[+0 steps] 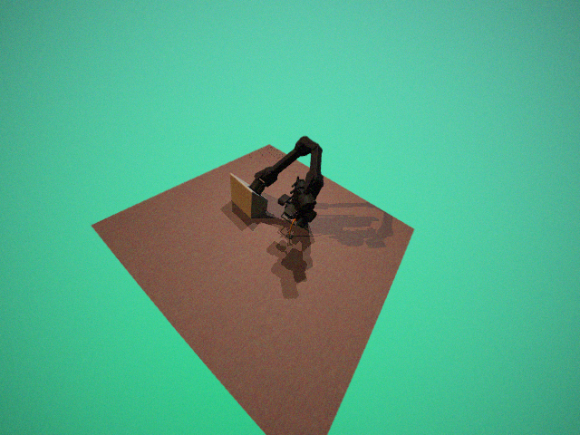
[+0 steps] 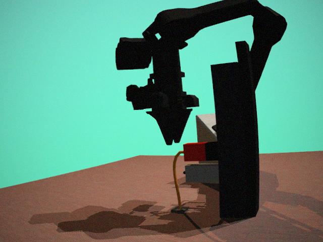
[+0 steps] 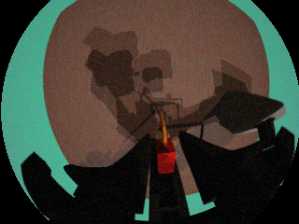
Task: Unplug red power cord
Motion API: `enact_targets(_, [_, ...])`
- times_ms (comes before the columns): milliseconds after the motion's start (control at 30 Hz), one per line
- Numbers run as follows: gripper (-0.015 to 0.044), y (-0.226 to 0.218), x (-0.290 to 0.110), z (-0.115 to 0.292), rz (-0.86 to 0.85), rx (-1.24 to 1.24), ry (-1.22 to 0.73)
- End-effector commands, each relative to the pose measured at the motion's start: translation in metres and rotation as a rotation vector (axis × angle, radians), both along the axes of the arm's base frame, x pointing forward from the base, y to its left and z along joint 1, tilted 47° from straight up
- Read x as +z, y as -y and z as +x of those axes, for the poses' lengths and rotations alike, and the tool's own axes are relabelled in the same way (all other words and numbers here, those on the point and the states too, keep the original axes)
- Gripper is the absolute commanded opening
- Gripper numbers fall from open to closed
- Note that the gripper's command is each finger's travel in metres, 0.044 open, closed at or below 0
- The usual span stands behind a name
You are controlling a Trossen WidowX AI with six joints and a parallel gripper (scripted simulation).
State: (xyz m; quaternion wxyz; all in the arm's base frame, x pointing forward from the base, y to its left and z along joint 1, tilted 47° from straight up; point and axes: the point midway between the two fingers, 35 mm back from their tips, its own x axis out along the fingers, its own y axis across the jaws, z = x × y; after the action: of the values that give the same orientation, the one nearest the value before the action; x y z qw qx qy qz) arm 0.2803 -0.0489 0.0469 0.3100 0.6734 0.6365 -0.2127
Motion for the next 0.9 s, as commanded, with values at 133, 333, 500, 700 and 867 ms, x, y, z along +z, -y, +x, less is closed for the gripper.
enact_targets(133, [0.0160, -0.007, 0.007, -0.001, -0.001, -0.001, -0.007])
enact_targets(333, [0.0160, -0.013, 0.014, -0.002, -0.001, -0.001, -0.008])
enact_targets(500, [0.0160, -0.019, 0.019, -0.003, 0.000, -0.001, -0.008])
enact_targets(700, [0.0160, -0.026, 0.026, -0.005, 0.001, -0.001, -0.008])
enact_targets(867, [0.0160, -0.028, 0.027, -0.005, 0.001, -0.001, -0.008])
